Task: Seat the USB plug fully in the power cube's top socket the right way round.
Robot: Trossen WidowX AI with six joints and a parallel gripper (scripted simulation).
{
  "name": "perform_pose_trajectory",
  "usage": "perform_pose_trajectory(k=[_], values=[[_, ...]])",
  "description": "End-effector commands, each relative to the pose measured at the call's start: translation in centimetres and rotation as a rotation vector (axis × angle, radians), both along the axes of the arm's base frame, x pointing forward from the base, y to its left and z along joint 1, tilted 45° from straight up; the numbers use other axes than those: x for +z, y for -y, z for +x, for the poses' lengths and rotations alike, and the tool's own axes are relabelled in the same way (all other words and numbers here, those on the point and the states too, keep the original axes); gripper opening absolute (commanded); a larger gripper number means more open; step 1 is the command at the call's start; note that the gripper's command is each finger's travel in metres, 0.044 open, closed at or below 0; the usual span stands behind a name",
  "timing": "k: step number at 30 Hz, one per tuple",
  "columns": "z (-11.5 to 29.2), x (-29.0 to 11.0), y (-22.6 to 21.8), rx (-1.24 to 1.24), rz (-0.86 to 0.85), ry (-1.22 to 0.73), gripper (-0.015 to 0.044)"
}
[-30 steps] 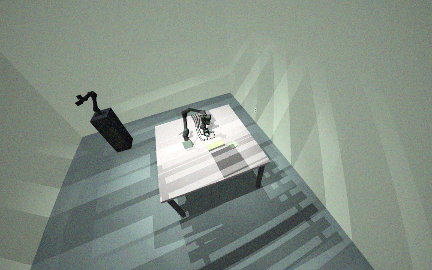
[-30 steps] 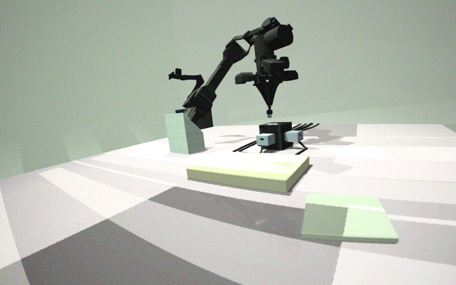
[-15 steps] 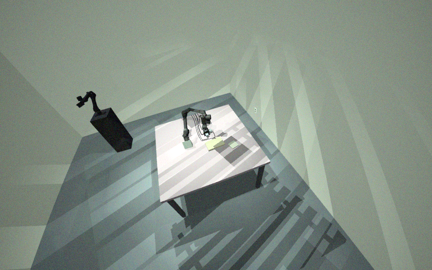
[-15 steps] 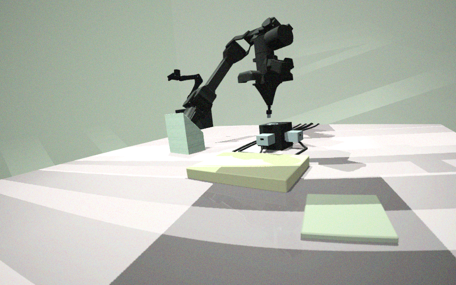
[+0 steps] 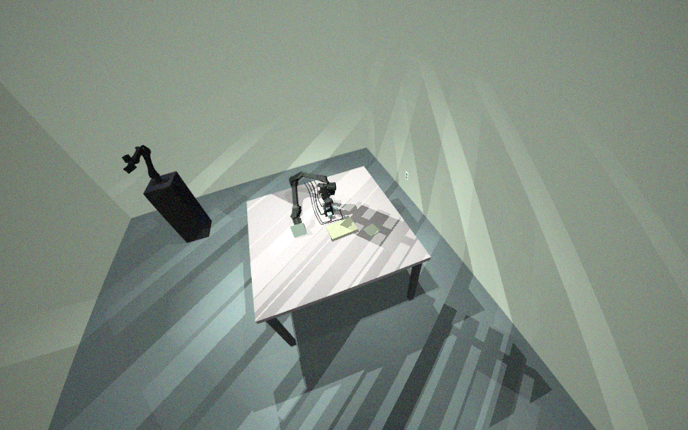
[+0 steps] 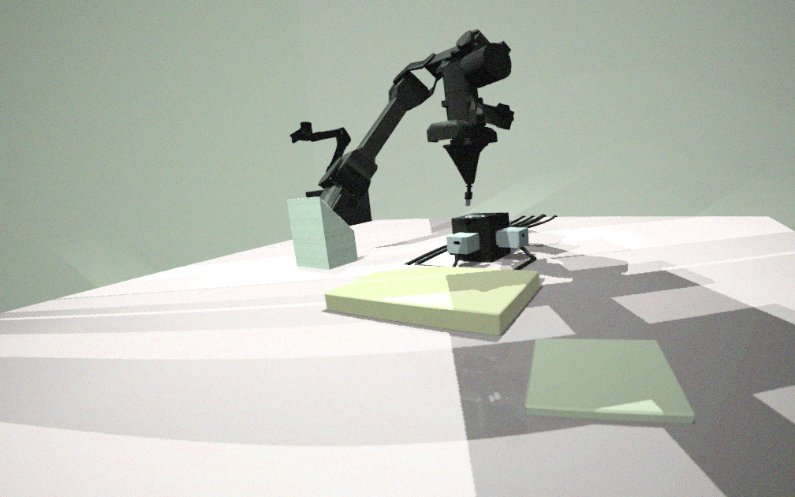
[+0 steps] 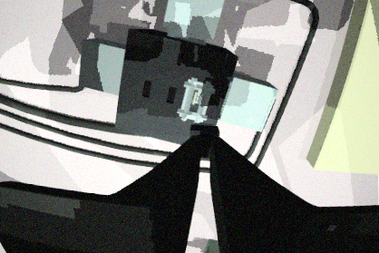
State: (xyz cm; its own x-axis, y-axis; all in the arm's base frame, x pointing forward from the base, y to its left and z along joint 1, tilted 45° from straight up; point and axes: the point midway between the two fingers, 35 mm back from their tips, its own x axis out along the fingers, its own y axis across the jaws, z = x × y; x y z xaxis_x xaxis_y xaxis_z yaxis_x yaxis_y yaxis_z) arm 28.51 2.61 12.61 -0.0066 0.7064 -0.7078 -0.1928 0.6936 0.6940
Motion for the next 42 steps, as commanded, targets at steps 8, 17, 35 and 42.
perform_pose_trajectory(k=[8,17,35,42], values=[[-0.01,-0.02,0.00,0.201,0.002,0.201,0.0000],[-0.01,-0.02,0.00,0.368,0.003,0.367,0.0000],[-0.01,-0.02,0.00,0.701,0.006,0.700,0.0000],[-0.01,-0.02,0.00,0.831,0.007,0.829,0.0000]])
